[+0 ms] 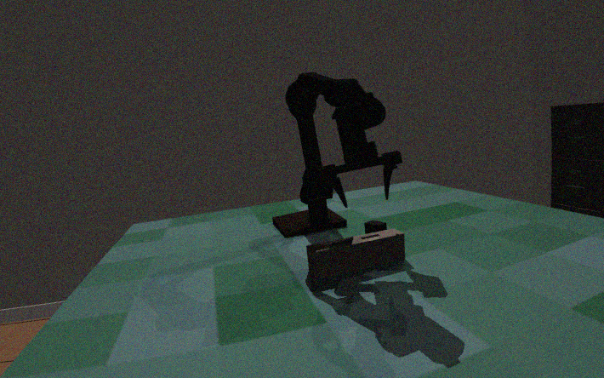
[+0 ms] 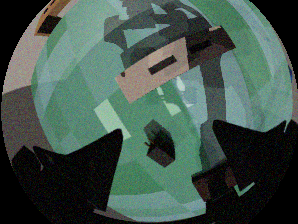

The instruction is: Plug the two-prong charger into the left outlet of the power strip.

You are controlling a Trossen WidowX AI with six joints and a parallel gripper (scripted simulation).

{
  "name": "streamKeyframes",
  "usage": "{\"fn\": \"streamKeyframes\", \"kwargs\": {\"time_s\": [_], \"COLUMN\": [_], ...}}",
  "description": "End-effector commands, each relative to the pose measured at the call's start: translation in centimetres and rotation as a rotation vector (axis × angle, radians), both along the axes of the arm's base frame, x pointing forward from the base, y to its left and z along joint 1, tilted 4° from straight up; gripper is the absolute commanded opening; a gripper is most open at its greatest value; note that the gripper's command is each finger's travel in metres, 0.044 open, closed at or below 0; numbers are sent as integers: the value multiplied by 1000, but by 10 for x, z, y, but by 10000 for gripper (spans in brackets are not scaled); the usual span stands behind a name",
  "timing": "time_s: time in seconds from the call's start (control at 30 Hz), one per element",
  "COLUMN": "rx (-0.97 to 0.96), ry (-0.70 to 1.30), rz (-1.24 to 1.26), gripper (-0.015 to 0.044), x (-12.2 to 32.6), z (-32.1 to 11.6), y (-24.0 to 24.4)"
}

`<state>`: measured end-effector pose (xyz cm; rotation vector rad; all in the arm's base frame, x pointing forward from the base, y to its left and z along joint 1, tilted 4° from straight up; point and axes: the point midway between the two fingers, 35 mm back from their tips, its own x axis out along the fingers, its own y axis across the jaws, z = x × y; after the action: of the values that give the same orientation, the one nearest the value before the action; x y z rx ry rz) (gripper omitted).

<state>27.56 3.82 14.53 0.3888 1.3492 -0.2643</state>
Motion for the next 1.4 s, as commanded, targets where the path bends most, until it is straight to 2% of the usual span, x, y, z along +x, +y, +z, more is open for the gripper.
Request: {"fn": "streamKeyframes", "kwargs": {"time_s": [0.0,0.77,1.37], "rx": [-31,-170,-173], "ry": [36,203,207], "rz": [112,762,778], "gripper": [440,440,440], "x": [-10,-68,-69], "z": [-9,-47,-63], "y": [9,55,56]}}
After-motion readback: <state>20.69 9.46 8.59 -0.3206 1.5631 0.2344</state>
